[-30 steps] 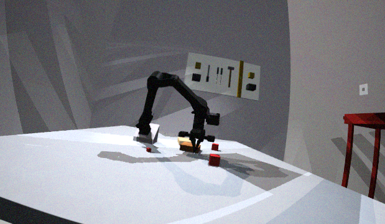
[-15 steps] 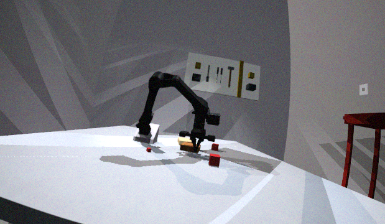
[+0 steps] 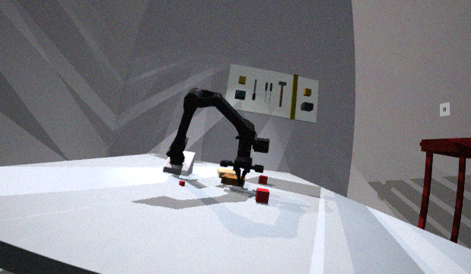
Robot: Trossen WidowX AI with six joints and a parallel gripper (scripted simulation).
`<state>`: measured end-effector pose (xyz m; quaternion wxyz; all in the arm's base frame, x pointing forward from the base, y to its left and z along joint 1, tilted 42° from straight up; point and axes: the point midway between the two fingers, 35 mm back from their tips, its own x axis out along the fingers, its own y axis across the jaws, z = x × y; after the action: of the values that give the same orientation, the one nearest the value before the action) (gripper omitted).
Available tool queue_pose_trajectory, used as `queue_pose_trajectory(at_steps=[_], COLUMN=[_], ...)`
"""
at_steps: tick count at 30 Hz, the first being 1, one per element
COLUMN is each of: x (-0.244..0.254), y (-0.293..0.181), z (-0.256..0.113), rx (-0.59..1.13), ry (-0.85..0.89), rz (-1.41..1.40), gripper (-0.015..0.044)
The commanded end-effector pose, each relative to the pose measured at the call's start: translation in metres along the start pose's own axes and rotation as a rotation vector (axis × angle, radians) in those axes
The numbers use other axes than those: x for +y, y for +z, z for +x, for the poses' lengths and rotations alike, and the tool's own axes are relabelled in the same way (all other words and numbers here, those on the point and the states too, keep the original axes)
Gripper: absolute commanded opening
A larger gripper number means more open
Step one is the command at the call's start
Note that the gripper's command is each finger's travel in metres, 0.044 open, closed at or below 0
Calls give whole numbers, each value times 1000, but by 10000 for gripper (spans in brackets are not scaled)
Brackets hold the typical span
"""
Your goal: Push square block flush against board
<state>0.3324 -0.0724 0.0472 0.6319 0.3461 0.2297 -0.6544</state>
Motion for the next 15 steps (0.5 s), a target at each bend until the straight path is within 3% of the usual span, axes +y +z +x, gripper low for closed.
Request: queue_pose_trajectory(at_steps=[1, 15], x=[0, 0], y=[-6, -16], z=[2, 2], rx=[6, 7], ry=[-6, -6], rz=[1, 1], gripper=[0, 0])
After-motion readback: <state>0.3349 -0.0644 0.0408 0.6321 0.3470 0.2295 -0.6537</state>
